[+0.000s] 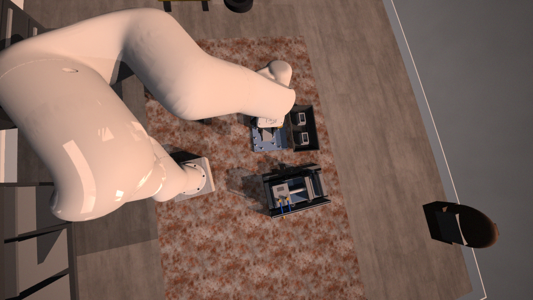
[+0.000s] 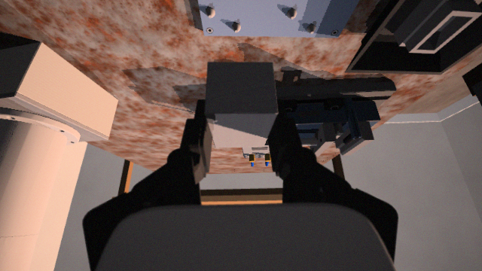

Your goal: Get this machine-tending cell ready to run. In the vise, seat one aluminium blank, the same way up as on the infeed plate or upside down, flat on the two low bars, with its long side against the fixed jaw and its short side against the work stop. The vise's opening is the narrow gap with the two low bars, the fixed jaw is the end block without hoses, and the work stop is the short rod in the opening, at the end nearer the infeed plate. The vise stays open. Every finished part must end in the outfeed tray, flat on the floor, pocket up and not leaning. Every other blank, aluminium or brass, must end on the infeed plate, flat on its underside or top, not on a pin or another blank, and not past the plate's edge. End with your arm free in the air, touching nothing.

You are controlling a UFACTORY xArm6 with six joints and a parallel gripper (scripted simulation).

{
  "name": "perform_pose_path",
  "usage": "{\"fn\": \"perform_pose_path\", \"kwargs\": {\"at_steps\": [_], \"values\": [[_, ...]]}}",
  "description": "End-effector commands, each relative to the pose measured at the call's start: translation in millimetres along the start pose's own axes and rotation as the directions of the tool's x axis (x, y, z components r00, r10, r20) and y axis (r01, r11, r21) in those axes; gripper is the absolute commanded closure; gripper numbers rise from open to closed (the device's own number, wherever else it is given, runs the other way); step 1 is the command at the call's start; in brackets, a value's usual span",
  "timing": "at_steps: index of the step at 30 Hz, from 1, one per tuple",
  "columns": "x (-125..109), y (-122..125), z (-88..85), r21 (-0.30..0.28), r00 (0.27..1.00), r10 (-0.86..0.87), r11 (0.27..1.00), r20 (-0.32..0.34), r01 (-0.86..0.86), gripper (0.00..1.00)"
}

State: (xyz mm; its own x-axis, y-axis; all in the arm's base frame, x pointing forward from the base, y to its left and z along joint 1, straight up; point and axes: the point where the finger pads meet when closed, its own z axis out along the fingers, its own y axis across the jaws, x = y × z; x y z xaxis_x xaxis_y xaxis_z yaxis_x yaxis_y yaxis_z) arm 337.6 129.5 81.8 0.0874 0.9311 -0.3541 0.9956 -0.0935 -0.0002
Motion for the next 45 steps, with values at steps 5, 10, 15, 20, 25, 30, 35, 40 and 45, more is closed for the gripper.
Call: {"fn": "perform_pose_path", "kwargs": {"at_steps": [5, 10, 15, 20, 25, 30, 35, 40, 45], "values": [[1, 1, 0.8, -0.003, 1.000, 0.001, 1.000, -0.002, -0.001, 1.00], [2, 1, 2.6, -0.003, 1.000, 0.001, 1.000, -0.002, -0.001, 1.00], [4, 1, 7.0, -0.003, 1.000, 0.001, 1.000, -0.002, -0.001, 1.00], [6, 1, 13.2, -0.003, 1.000, 0.001, 1.000, -0.002, -0.001, 1.00], [8, 1, 17.7, -0.003, 1.000, 0.001, 1.000, -0.002, -0.001, 1.00], [11, 1, 26.4, -0.003, 1.000, 0.001, 1.000, -0.002, -0.001, 1.00], [15, 1, 36.2, -0.003, 1.000, 0.001, 1.000, -0.002, -0.001, 1.00], [18, 1, 44.6, -0.003, 1.000, 0.001, 1.000, -0.002, -0.001, 1.00], [21, 1, 52.9, -0.003, 1.000, 0.001, 1.000, -0.002, -0.001, 1.00]]}}
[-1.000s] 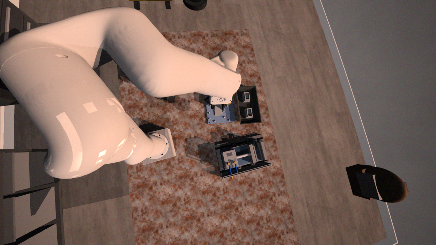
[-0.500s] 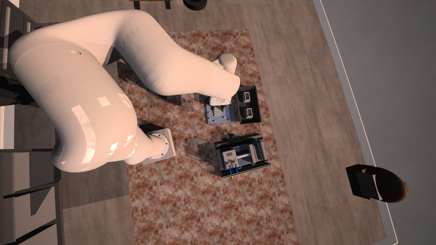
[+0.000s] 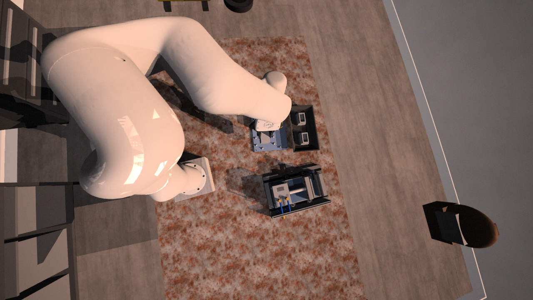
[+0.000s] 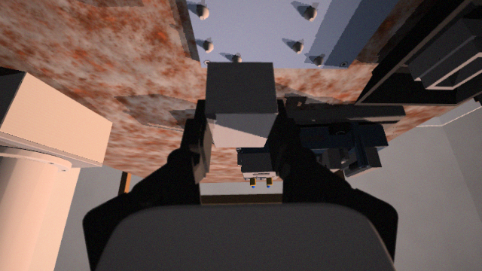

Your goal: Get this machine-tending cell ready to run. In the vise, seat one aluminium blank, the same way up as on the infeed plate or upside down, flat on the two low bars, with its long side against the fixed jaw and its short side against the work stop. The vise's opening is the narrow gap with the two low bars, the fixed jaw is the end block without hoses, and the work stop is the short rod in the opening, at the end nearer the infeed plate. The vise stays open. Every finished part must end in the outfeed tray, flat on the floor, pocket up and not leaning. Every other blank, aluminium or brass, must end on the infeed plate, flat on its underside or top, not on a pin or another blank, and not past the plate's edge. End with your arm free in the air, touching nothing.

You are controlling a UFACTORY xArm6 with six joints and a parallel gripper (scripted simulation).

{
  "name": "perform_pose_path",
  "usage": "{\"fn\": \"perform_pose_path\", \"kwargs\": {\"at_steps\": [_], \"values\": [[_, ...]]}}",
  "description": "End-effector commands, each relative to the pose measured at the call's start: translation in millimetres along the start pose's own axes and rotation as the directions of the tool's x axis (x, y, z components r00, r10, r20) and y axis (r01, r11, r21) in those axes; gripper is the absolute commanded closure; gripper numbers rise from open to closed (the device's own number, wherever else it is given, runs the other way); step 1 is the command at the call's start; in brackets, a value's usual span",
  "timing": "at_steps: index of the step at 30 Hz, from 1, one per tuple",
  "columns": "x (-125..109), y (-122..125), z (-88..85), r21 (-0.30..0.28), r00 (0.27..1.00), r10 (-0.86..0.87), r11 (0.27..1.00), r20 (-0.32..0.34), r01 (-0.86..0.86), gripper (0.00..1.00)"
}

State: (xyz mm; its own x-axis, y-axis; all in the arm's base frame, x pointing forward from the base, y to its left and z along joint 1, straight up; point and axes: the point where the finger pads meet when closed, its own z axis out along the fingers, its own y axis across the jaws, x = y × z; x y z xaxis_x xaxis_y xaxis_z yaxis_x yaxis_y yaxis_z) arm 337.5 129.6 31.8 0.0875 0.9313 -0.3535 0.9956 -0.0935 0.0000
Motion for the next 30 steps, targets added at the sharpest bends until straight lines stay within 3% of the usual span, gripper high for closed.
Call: {"fn": "perform_pose_path", "kwargs": {"at_steps": [1, 11, 30], "values": [[4, 1, 8.2, -0.003, 1.000, 0.001, 1.000, -0.002, -0.001, 1.00], [11, 1, 26.8, -0.003, 1.000, 0.001, 1.000, -0.002, -0.001, 1.00], [18, 1, 44.5, -0.003, 1.000, 0.001, 1.000, -0.002, -0.001, 1.00]]}}
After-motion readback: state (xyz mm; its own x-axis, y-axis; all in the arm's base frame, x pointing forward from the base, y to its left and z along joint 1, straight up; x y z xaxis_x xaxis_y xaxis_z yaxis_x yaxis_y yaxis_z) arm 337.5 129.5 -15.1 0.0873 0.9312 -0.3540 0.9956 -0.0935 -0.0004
